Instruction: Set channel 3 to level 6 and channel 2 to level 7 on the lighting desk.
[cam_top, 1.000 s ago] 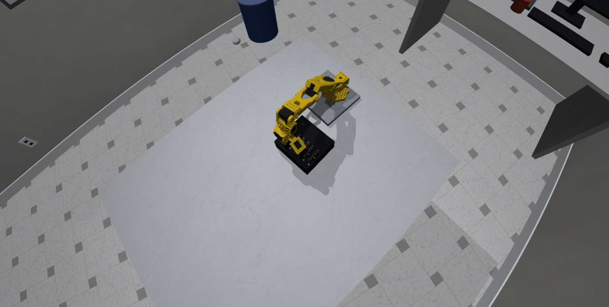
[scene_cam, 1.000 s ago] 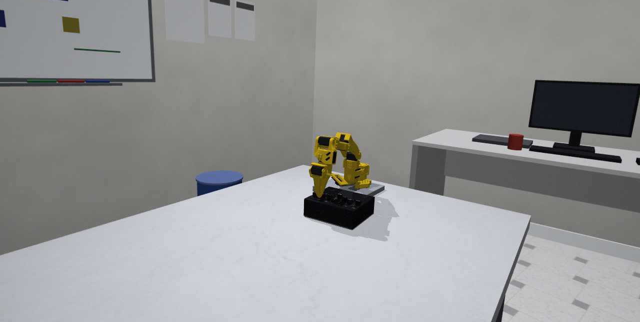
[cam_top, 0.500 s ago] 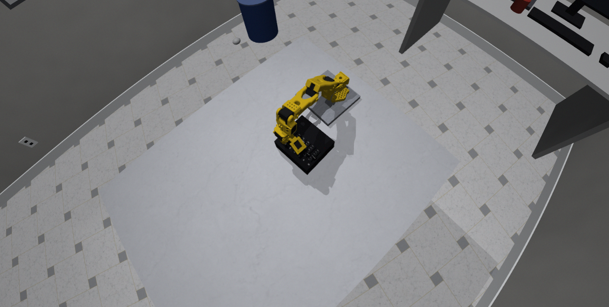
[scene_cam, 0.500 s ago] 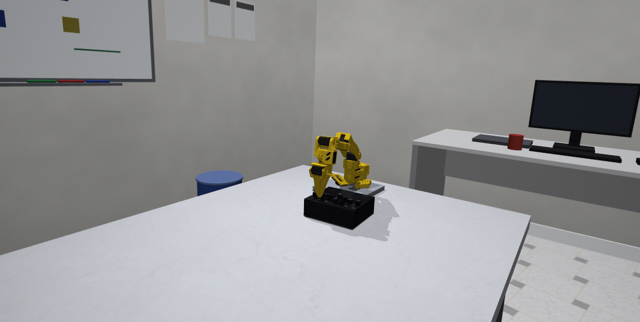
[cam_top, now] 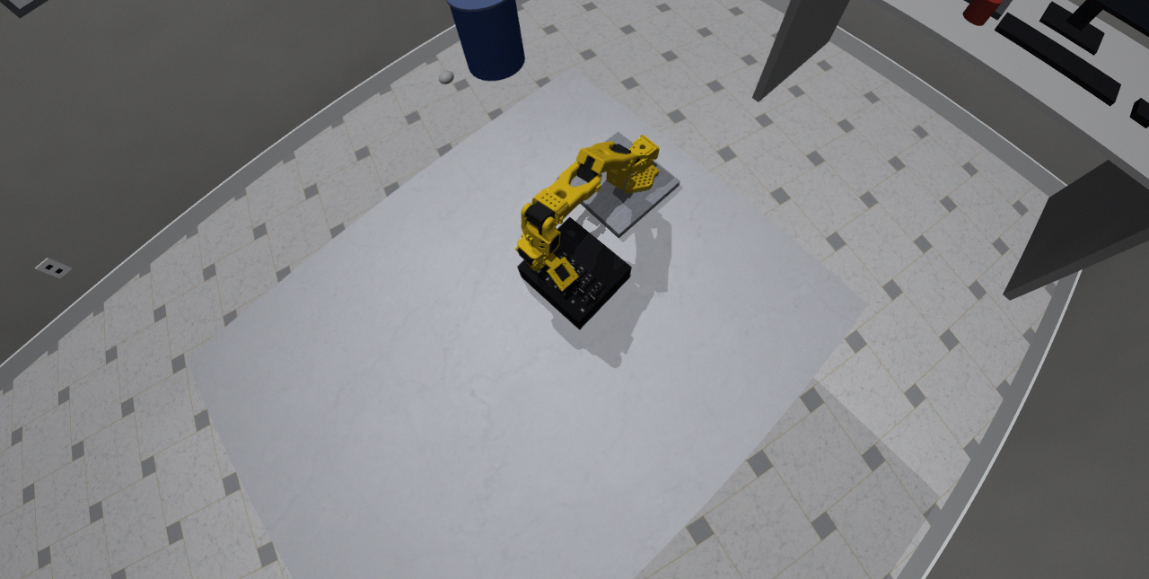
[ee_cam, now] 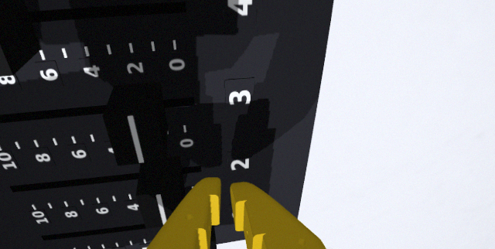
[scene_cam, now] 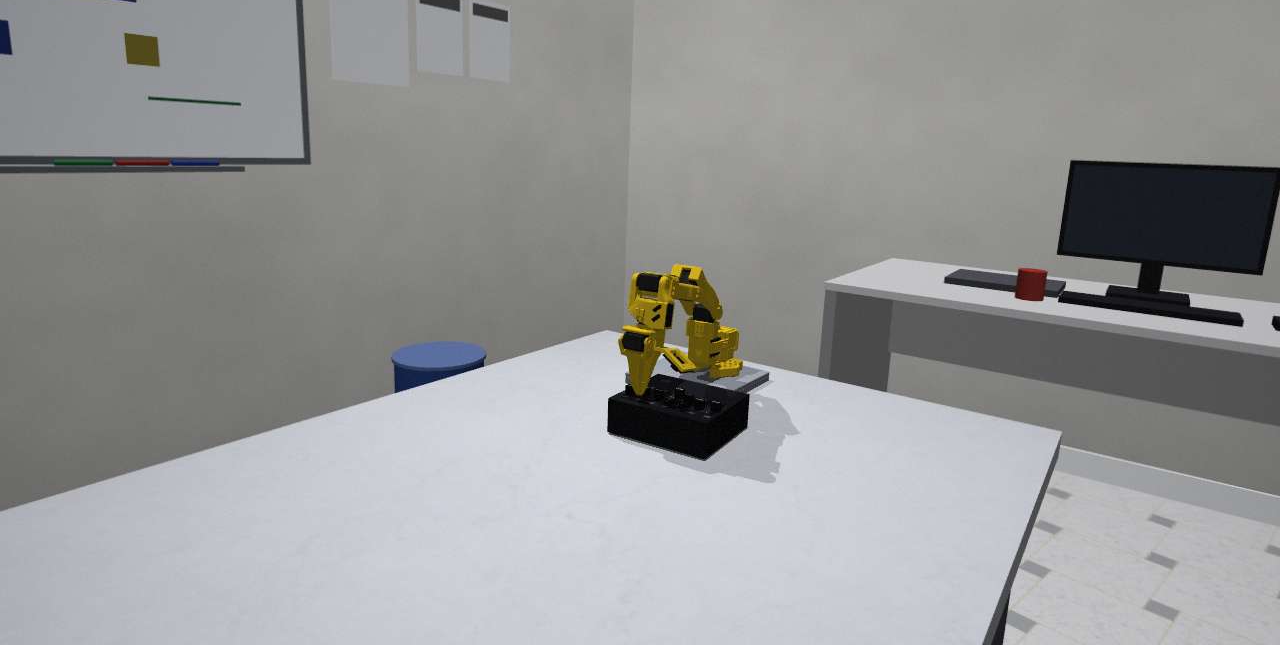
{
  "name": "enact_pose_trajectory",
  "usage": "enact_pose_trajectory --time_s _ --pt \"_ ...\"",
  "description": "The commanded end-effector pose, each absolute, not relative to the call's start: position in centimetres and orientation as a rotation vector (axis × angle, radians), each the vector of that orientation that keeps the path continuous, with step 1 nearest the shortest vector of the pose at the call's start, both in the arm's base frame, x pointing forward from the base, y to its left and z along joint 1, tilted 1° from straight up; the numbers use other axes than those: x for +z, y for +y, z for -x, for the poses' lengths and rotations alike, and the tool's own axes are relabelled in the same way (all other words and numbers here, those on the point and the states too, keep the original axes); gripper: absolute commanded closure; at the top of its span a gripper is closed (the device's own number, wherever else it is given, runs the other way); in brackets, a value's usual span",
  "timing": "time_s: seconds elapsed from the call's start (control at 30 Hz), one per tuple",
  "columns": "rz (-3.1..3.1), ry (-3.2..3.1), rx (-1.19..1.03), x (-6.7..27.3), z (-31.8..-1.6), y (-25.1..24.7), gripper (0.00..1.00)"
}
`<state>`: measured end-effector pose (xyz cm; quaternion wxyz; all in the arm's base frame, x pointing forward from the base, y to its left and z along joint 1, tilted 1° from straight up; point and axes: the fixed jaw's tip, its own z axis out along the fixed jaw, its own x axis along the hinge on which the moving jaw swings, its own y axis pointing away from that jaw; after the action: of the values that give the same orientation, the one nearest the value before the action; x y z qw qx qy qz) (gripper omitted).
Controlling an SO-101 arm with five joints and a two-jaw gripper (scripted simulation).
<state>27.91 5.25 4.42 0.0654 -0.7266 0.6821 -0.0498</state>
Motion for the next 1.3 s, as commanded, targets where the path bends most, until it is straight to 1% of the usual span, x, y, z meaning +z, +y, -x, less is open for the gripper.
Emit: enact_pose_trajectory --time_s 0.0,1.27 --pt "2.266 2.093 -0.061 3.23 -26.47 5.78 1.0" --pt "2.291 2.115 -0.025 2.76 -25.83 5.96 1.0"
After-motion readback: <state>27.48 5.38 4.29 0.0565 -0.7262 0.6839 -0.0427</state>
